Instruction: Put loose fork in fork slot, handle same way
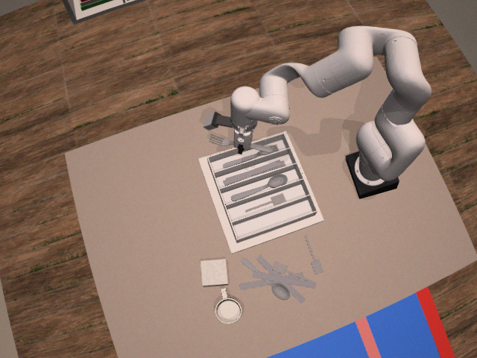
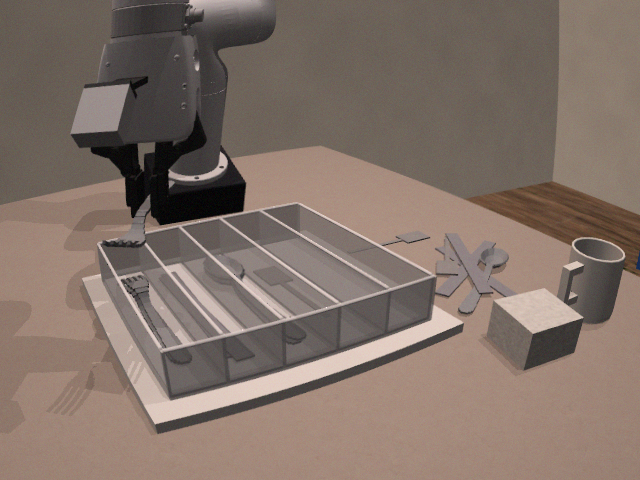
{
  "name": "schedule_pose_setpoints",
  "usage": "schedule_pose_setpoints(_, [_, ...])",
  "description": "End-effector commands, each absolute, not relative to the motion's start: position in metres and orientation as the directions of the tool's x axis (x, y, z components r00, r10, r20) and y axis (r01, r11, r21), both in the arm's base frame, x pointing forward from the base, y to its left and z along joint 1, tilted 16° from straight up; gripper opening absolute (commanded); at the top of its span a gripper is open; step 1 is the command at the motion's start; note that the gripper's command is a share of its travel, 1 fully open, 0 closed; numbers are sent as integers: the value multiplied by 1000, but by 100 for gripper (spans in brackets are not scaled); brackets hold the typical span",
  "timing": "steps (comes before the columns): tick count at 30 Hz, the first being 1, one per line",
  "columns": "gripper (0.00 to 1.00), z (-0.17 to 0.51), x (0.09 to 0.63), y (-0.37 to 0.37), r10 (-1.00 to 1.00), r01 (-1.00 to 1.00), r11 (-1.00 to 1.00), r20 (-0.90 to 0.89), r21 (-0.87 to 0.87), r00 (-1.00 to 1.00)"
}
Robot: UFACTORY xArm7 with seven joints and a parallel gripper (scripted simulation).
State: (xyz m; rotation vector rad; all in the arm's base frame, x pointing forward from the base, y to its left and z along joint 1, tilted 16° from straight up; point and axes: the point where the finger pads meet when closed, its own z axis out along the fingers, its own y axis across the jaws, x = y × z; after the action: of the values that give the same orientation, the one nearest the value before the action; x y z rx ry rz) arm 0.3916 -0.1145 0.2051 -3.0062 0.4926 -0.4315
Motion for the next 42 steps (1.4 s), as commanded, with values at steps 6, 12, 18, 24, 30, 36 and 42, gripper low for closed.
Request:
schedule_pose_setpoints(6, [5, 209, 397, -118, -617, -586, -786, 208, -197, 758])
schedule_pose_setpoints(12, [5, 211, 397, -118, -756, -719, -654, 167, -236, 632])
schedule_pose_setpoints(18, [5, 212, 397, -119, -930, -885, -366, 72, -286, 361])
schedule_pose_setpoints(24, [5, 211, 397, -119, -993, -948, -104, -19, -302, 115])
schedule_pose_setpoints(30, [5, 210, 397, -119, -985, -943, 162, -108, -289, -136])
schedule_pose_setpoints(36, [5, 207, 398, -119, -913, -880, 401, -186, -255, -362])
schedule_pose_setpoints(42, [5, 205, 398, -119, -774, -752, 629, -253, -196, -581])
